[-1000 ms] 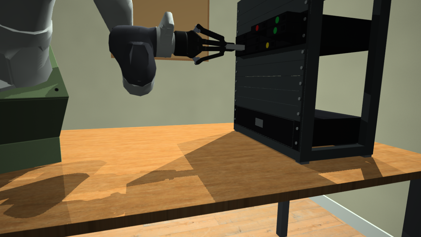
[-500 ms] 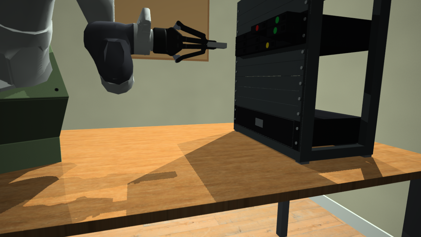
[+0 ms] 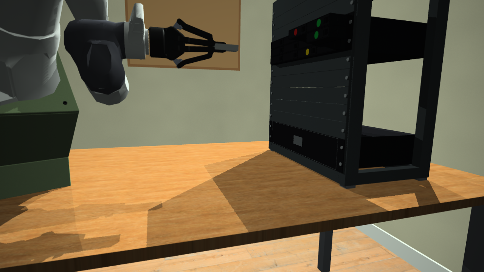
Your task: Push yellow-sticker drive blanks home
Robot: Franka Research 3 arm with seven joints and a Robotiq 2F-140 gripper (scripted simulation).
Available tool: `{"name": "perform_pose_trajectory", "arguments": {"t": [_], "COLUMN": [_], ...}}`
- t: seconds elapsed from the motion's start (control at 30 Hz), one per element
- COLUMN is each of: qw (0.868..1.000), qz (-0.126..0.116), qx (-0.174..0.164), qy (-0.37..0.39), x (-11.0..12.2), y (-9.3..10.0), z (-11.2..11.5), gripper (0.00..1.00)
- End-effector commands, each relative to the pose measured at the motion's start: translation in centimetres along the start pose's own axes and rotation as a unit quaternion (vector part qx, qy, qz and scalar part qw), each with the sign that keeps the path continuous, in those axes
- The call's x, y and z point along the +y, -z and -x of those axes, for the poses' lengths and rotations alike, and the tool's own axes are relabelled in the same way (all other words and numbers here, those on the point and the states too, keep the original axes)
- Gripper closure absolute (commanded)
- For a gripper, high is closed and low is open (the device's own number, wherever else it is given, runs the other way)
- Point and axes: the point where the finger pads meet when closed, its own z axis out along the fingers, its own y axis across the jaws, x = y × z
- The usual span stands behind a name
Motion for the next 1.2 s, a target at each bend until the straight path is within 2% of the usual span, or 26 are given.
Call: {"name": "perform_pose_trajectory", "arguments": {"t": [0.0, 0.23, 1.17], "qw": [1.0, 1.0, 1.0], "qz": [-0.006, -0.006, -0.006], "qx": [0.004, 0.004, 0.004], "qy": [0.006, 0.006, 0.006], "x": [-0.5, -0.56, -0.56], "y": [0.98, 1.69, 1.7], "z": [-0.25, -0.26, -0.26], "gripper": [1.0, 1.0, 1.0]}}
